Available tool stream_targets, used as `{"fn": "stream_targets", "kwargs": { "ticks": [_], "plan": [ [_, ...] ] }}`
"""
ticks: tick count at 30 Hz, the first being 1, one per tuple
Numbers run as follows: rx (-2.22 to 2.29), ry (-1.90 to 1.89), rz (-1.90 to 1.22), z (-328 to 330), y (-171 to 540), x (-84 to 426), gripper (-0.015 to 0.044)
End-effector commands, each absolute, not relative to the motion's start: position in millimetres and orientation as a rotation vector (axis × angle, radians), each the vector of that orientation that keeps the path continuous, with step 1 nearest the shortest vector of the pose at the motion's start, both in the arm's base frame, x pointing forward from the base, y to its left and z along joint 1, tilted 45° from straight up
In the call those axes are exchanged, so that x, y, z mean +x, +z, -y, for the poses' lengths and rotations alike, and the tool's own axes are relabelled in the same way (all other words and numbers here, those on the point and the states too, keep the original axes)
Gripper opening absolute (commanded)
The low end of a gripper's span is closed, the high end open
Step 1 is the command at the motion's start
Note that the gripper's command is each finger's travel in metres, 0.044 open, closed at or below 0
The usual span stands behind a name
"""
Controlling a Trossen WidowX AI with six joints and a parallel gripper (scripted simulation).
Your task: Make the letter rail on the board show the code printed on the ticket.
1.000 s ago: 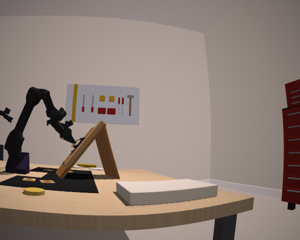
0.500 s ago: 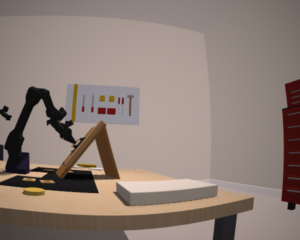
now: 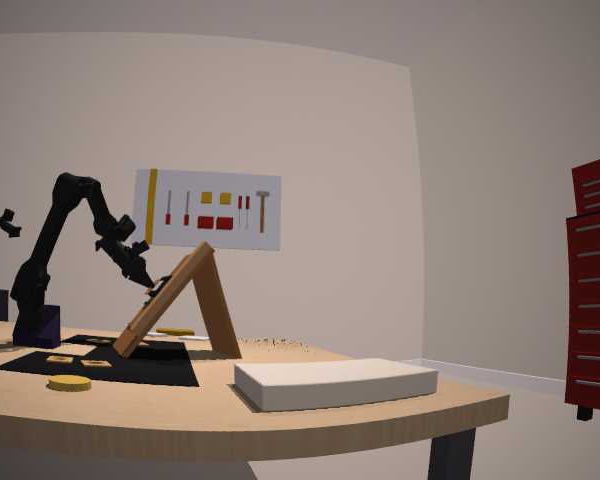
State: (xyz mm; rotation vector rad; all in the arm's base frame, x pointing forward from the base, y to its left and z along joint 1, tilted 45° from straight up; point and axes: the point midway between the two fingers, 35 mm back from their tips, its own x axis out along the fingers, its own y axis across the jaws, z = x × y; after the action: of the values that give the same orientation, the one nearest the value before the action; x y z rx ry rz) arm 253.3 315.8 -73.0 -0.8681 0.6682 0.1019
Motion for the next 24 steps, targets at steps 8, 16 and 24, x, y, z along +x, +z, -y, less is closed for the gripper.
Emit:
{"fn": "stream_targets", "kwargs": {
  "ticks": [8,16,24],
  "plan": [
    [-0.873,0.105,-0.672,-311.3,-70.7,254.6,0.0],
    [-0.874,0.104,-0.672,-308.7,-68.1,256.0,0.0],
    [-0.874,0.104,-0.672,-306.0,-65.4,257.5,0.0]
  ]
}}
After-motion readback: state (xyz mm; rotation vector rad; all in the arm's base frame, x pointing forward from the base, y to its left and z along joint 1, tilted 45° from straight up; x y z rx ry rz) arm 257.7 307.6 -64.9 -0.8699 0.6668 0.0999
